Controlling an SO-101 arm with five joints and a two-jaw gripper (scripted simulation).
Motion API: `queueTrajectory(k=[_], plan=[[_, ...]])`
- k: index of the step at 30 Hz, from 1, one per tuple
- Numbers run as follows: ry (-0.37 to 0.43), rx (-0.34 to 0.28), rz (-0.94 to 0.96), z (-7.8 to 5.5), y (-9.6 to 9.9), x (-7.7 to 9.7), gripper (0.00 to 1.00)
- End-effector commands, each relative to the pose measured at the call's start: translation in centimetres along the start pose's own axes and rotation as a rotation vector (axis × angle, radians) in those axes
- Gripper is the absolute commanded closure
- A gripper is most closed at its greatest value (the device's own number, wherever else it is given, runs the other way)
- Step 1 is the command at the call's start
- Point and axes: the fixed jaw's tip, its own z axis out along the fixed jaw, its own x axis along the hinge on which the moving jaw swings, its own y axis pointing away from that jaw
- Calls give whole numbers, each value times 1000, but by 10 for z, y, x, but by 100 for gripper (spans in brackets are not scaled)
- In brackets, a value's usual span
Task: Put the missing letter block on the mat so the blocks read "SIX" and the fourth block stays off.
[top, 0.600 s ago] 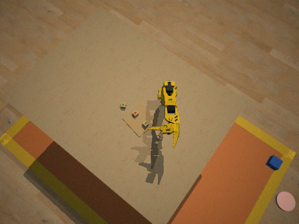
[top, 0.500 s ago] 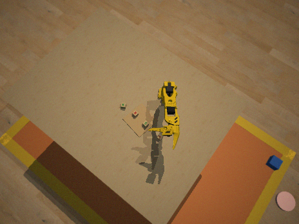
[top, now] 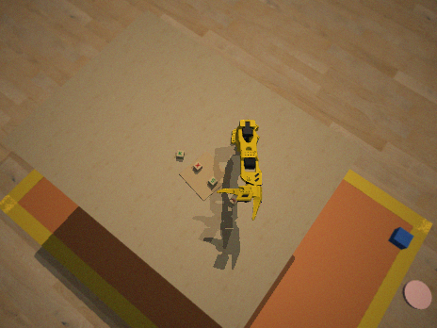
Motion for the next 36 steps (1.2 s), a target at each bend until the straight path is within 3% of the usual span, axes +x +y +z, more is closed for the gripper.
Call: queueTrajectory(k=[1,16,17,28,36], plan=[[-73,-25,1,-11,7,-20,0],[-73,-25,1,-11,7,-20,0],[6,2,1,0,-1,1,0],[-83,-28,1,-19,8,-24,0],[-94,-32,1,-21,9,-27,0]])
